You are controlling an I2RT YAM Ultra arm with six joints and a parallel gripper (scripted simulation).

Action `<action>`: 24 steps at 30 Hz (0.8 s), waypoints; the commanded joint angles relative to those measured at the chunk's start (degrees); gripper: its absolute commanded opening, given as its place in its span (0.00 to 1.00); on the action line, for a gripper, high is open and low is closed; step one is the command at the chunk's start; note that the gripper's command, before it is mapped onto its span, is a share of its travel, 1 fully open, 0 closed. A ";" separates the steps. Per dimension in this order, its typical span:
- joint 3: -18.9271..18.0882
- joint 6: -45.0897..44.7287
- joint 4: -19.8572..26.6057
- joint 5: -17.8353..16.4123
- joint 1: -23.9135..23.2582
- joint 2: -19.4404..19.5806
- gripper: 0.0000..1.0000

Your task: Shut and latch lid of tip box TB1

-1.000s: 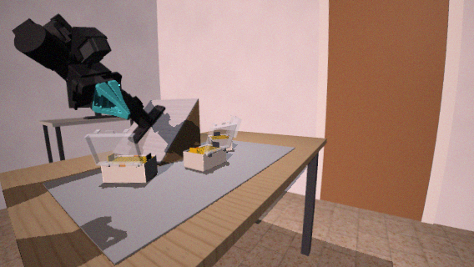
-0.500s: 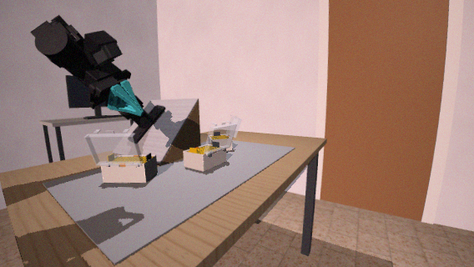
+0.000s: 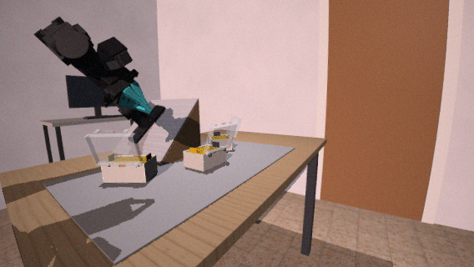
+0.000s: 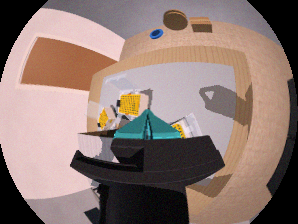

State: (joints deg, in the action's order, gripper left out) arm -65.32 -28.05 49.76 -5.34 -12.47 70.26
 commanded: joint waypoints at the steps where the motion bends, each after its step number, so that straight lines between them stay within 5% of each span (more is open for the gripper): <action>1: 1.29 4.18 4.57 0.33 2.31 -1.86 0.00; 3: 2.74 4.63 4.25 0.42 2.84 -3.02 0.00; 6: -0.93 8.58 8.89 1.15 4.01 0.11 0.00; 7: 2.66 8.93 8.70 1.35 4.40 -2.94 0.00; 10: 3.81 9.31 8.52 1.18 4.82 -3.92 0.00; 13: 0.31 13.28 12.96 2.22 6.05 -0.77 0.00; 15: 4.96 14.03 12.75 2.47 6.85 -4.88 0.00; 19: 1.95 18.16 16.98 3.40 8.27 -2.01 0.00; 21: 6.48 18.87 16.96 3.51 9.00 -6.18 0.00; 24: 3.42 21.78 19.90 4.26 9.98 -3.95 0.00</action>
State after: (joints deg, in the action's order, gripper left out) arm -60.05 -10.07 65.43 -1.48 -4.38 65.93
